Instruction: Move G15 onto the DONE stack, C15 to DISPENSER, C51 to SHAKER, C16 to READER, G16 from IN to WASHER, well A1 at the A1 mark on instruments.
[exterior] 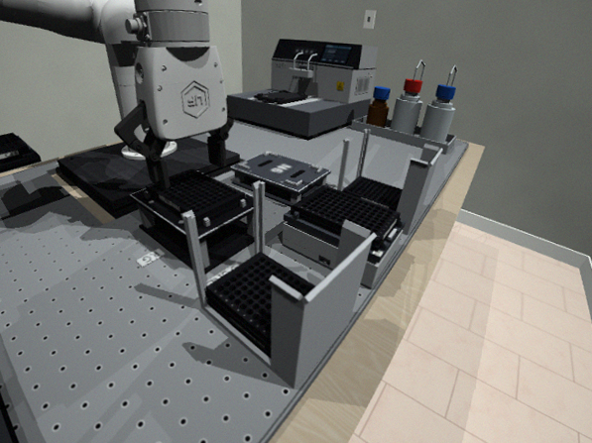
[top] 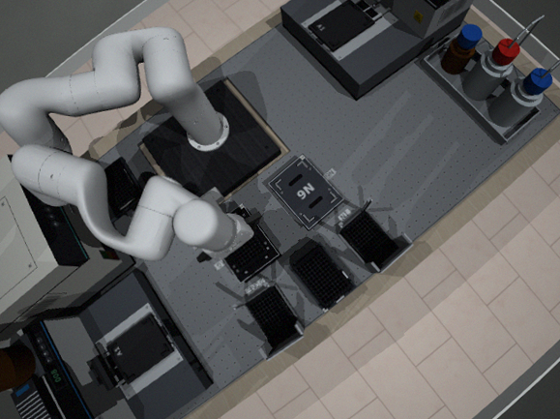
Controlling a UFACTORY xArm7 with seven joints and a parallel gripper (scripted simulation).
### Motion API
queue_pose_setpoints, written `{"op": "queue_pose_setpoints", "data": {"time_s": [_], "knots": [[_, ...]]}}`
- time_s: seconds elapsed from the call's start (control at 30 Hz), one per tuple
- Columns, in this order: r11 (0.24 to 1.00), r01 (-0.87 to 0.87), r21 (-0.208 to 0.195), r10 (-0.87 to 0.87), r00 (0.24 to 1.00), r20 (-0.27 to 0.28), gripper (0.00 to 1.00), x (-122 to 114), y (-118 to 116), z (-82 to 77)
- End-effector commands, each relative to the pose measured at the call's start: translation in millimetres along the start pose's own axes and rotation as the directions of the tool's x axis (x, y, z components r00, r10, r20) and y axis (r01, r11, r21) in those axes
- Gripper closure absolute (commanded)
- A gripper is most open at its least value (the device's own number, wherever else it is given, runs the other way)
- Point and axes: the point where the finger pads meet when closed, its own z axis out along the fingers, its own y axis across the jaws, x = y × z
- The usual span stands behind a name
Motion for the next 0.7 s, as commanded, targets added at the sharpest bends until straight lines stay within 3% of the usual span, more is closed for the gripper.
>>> {"op": "queue_pose_setpoints", "data": {"time_s": [0.0,0.67], "knots": [[1.000,0.000,0.001,0.000,1.000,0.003,0.00,-1,0,-6.8],[1.000,0.000,0.001,0.000,1.000,0.004,0.00,-1,0,-30.8]]}}
